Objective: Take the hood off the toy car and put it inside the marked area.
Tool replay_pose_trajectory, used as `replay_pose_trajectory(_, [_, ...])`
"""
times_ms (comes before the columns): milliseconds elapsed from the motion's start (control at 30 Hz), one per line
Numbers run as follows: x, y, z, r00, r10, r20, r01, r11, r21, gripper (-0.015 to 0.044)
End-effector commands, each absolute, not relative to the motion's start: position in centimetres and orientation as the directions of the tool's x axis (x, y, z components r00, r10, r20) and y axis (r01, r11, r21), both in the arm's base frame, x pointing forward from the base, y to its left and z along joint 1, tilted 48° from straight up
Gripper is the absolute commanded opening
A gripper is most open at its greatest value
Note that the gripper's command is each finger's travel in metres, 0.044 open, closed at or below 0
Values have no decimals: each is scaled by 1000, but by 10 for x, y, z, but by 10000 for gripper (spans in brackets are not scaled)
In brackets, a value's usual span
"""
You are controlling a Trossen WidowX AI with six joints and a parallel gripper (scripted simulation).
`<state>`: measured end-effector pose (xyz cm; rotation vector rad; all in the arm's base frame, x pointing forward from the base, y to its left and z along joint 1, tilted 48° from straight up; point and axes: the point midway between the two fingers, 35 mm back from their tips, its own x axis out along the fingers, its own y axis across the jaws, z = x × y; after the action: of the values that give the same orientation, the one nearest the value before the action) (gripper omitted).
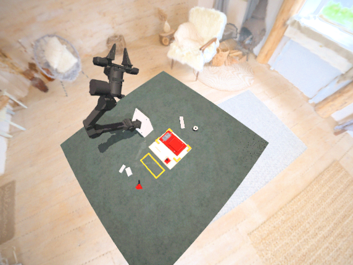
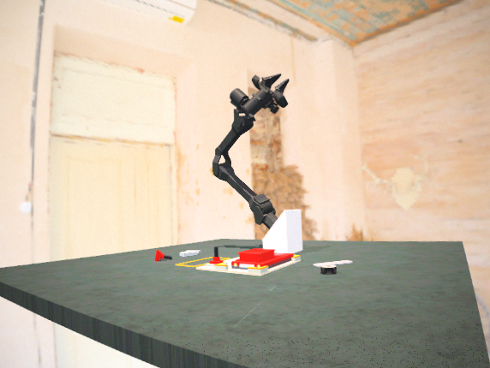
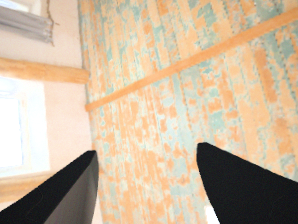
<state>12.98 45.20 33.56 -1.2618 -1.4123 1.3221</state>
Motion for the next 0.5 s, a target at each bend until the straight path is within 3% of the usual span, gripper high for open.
replay_pose_trajectory(0, [131,452,334,-169,983,-75,128,-54,-990,247])
replay_pose_trajectory(233, [185,454,282,4,970,-242,-208,-235,-949,431])
replay_pose_trajectory(467, [240,439,223,170,884,-436,-562,-277,-779,440])
